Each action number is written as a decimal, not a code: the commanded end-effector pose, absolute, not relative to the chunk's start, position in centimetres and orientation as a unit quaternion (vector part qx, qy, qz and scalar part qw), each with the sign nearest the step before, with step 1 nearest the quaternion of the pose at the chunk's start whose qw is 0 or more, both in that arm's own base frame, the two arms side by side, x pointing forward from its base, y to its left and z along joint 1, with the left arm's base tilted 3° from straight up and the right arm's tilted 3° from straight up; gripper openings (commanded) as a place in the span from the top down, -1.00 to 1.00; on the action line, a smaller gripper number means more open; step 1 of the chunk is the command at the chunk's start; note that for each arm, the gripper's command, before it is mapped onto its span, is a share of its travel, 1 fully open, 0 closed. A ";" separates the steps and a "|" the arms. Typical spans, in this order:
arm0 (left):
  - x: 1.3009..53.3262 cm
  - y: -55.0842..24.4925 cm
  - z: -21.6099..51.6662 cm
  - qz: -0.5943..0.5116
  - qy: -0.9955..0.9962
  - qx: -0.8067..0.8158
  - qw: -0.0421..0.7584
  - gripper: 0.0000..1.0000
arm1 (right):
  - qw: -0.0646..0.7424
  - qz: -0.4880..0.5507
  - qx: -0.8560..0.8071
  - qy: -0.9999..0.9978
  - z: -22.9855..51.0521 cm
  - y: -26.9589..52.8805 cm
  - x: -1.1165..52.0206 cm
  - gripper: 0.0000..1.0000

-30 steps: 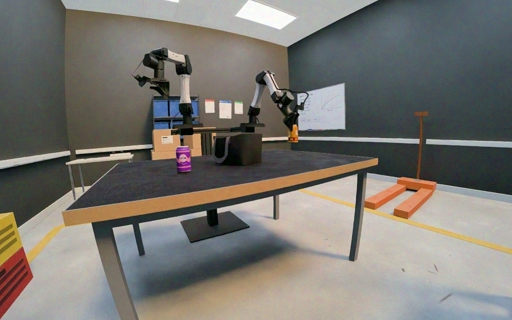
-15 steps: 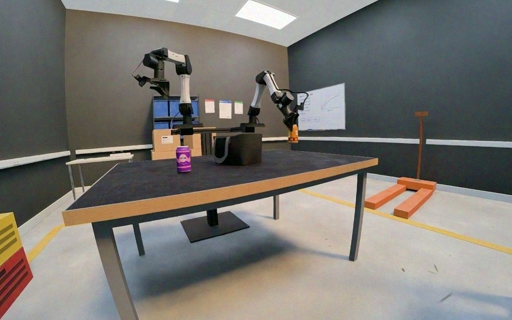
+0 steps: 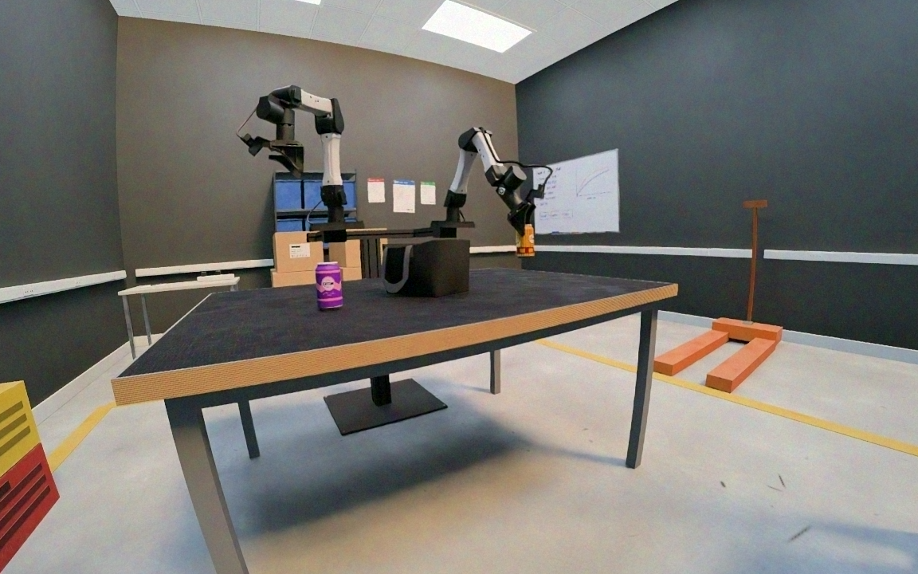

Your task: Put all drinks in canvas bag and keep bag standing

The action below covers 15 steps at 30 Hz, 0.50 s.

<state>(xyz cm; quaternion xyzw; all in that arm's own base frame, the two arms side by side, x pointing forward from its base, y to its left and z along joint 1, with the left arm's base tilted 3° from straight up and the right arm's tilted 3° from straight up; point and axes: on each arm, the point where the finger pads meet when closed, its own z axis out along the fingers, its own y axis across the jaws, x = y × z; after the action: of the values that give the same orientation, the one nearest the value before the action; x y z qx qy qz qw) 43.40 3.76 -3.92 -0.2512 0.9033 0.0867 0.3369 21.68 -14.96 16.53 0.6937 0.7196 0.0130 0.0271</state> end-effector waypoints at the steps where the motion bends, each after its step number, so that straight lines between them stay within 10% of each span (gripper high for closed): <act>1: 46.3 3.8 0.3 0.075 0.876 -0.255 0.403 -0.48 | 0.063 0.010 0.695 0.716 17.8 -15.6 22.3 -1.00; 15: 45.7 3.3 3.8 0.081 0.887 -0.256 0.375 -0.48 | 0.063 0.010 0.695 0.716 17.8 -15.6 22.3 -1.00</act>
<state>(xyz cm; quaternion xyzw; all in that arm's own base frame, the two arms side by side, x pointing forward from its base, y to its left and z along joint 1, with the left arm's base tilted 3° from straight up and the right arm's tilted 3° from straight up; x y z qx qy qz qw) 42.21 3.65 -2.60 -0.2470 0.9134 0.0944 0.3095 21.68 -14.96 16.53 0.6937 0.7196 0.0130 0.0271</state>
